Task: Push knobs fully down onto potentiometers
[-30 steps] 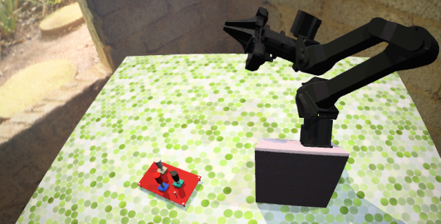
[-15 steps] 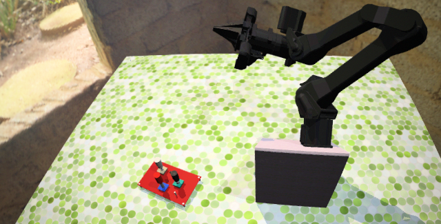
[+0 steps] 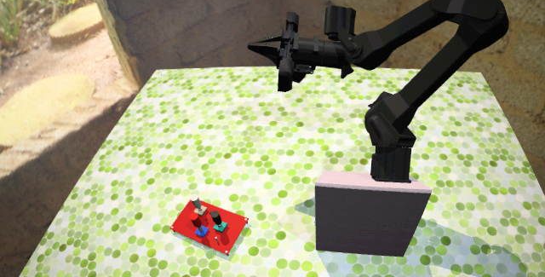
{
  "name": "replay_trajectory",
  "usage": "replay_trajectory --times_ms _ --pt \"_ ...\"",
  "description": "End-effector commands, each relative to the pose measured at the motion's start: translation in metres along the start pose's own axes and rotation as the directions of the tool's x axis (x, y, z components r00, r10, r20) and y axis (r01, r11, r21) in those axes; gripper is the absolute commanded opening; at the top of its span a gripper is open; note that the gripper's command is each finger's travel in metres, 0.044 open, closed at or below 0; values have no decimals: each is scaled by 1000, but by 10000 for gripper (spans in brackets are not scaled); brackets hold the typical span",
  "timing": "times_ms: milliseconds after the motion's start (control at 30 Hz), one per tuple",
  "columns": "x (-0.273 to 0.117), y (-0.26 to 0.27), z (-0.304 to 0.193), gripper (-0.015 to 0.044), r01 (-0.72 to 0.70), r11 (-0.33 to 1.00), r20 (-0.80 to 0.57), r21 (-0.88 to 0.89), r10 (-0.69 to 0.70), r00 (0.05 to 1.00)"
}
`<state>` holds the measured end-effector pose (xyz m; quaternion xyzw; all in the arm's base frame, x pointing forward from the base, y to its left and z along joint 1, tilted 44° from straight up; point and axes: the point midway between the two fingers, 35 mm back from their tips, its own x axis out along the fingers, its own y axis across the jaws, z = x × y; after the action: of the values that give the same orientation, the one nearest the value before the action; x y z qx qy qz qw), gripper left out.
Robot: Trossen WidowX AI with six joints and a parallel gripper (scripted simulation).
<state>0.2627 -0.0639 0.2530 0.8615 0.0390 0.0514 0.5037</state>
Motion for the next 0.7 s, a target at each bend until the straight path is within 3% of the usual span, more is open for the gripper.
replay_trajectory --times_ms 0,667 --pt "10 1 5 0 25 999 34 -33 -24 999" --pt "51 -30 40 0 263 946 213 -191 -222 952"
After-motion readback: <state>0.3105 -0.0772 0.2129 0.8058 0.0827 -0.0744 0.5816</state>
